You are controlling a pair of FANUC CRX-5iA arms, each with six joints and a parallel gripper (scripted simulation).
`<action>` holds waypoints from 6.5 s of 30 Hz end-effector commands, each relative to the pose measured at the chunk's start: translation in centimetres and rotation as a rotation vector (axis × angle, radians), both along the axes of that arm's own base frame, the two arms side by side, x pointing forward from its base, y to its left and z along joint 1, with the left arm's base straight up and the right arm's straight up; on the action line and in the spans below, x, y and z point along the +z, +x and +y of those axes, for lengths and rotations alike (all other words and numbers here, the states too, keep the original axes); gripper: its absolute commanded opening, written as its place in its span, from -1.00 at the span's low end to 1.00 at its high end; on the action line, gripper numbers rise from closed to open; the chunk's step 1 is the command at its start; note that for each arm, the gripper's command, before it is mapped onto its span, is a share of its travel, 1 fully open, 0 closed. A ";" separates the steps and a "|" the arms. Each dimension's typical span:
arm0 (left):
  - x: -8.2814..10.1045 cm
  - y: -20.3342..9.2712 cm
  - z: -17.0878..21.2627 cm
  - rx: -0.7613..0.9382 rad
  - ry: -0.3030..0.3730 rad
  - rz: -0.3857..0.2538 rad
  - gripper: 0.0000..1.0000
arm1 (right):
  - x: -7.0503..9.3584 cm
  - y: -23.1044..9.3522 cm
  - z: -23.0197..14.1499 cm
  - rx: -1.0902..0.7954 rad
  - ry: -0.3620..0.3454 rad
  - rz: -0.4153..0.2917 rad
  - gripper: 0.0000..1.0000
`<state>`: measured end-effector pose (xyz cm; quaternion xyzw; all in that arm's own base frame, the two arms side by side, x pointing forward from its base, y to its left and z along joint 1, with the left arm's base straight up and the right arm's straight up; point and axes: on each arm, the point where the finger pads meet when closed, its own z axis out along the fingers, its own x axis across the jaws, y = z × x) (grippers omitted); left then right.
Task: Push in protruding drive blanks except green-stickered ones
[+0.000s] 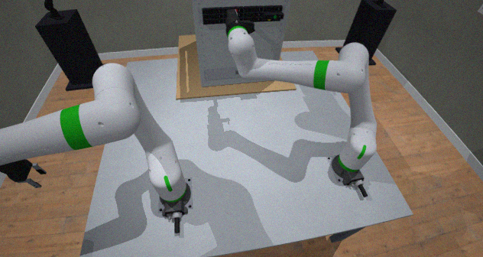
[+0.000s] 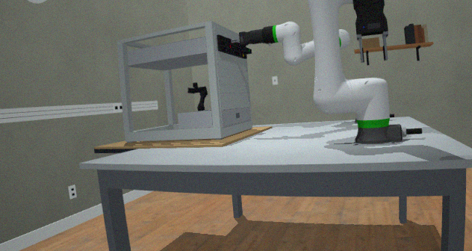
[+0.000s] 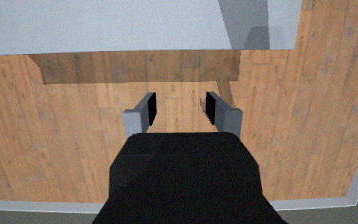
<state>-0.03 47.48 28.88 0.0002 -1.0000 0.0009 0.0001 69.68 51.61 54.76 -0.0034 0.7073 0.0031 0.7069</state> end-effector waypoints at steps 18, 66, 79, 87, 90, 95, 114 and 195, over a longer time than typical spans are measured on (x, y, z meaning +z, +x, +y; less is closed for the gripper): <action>0.1 0.0 0.0 0.000 0.002 0.000 1.00 | 0.2 0.3 0.0 0.000 0.002 -0.002 -1.00; 0.1 0.0 0.0 0.000 0.002 0.000 1.00 | 0.2 0.4 0.0 0.000 0.002 -0.002 -1.00; 0.1 0.0 0.0 0.000 0.002 0.000 1.00 | 0.2 -2.3 -0.1 0.000 0.002 -0.002 -1.00; 0.1 0.0 0.0 0.000 0.002 0.000 1.00 | 0.2 -7.0 -0.1 0.000 0.002 -0.002 -1.00; 0.1 0.0 0.0 0.000 0.002 0.000 1.00 | 0.2 -8.4 -0.1 0.000 0.002 -0.001 -1.00; 0.1 0.0 0.0 0.000 0.002 0.000 1.00 | 0.2 -9.1 -0.1 0.000 0.002 -0.001 -1.00; 0.1 0.0 0.0 0.000 0.002 0.000 1.00 | 0.2 -9.3 -0.1 0.000 0.002 -0.001 1.00; 0.1 0.0 0.0 0.000 0.002 0.000 1.00 | 0.2 -9.3 -0.1 0.000 0.002 -0.001 1.00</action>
